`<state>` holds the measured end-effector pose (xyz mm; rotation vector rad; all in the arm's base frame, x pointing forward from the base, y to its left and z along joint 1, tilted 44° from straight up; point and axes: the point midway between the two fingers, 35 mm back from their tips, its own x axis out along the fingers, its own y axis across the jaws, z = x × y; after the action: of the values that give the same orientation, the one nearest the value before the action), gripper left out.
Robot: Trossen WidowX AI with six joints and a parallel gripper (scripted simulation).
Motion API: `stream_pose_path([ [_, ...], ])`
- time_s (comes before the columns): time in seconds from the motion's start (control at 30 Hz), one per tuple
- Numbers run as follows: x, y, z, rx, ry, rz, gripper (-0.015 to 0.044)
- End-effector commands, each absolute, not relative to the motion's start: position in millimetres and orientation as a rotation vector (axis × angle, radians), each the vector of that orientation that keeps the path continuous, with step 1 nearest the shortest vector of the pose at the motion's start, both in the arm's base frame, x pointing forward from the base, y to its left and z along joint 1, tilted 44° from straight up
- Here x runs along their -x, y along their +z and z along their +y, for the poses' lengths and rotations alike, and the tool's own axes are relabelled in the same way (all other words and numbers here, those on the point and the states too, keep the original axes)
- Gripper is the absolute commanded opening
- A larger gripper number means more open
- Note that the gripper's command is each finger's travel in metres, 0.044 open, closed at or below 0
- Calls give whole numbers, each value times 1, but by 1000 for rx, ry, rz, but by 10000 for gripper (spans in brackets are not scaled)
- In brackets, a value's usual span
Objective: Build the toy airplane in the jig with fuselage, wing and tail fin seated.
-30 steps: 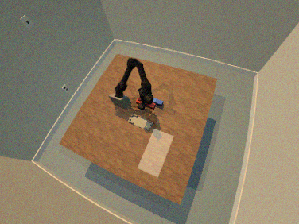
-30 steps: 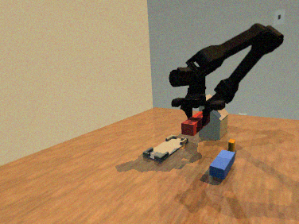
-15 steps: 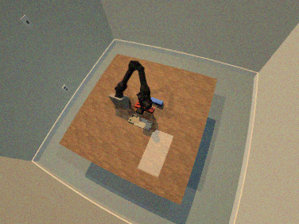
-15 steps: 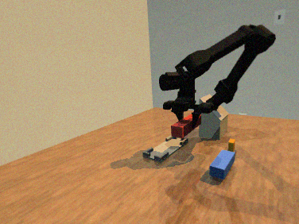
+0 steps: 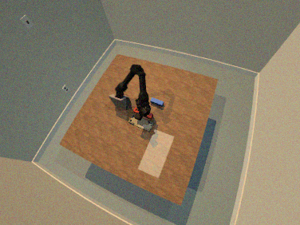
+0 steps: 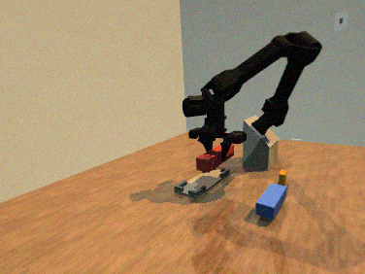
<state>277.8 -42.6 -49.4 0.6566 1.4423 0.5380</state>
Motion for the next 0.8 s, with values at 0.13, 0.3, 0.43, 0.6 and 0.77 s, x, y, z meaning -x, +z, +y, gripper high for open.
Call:
stream_pose_path([
  [0.13, -275, -73, -52, -655, 530, 1445, 0],
  [0.3, -272, -88, -56, -661, 526, 1447, 0],
  [0.43, -269, -100, -59, -665, 523, 1449, 0],
  [0.6, -265, -112, -62, -669, 520, 1450, 0],
  [0.77, -265, -112, -62, -669, 520, 1450, 105],
])
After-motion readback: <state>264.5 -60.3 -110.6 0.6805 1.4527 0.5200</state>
